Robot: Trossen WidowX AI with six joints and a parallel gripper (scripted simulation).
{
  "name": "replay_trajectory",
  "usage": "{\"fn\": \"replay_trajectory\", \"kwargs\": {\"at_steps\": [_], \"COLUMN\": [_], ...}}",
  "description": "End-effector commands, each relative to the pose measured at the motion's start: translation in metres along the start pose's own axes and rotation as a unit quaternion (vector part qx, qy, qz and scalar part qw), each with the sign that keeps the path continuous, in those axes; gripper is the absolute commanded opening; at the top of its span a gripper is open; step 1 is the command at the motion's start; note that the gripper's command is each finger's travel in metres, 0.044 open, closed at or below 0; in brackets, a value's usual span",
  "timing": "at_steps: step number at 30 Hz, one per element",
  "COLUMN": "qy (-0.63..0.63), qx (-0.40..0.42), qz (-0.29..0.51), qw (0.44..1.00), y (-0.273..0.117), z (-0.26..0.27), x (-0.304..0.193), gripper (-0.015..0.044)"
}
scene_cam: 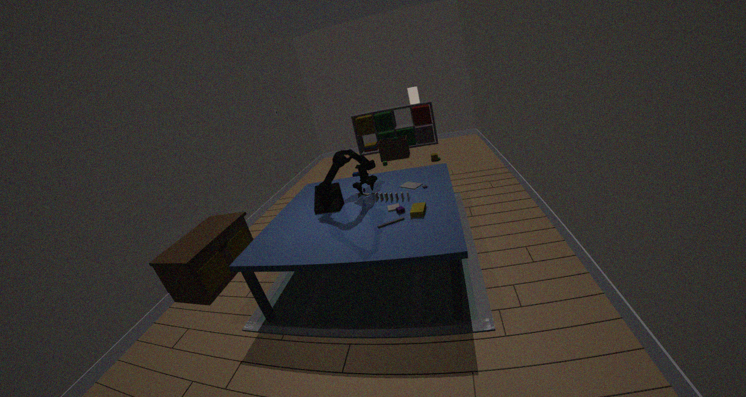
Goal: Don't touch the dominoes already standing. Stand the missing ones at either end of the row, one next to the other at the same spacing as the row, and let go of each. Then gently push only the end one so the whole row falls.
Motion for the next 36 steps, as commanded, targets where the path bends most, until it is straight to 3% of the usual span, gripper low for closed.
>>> {"fn": "replay_trajectory", "kwargs": {"at_steps": [1,17,30,36], "qy": [-0.006,-0.005,-0.005,-0.005], "qx": [0.003,0.003,0.003,0.003], "qz": [-0.006,-0.006,-0.006,-0.006], "qw": [1.000,1.000,1.000,1.000], "y": [0.005,0.020,0.020,0.020], "z": [-0.001,-0.002,-0.002,-0.002], "x": [0.000,0.000,0.000,0.000], "gripper": [0.0440,0.0440,0.0107,0.0107]}}
Point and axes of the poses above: the point midway between the two fingers, 35 mm back from their tips, its own y axis out along the fingers, its own z axis across the jaws, x = y × z, the point moved 2 cm from there along -y, back along the fingers, and after that the axes turned 1 degree about y, right-handed, at the moved point
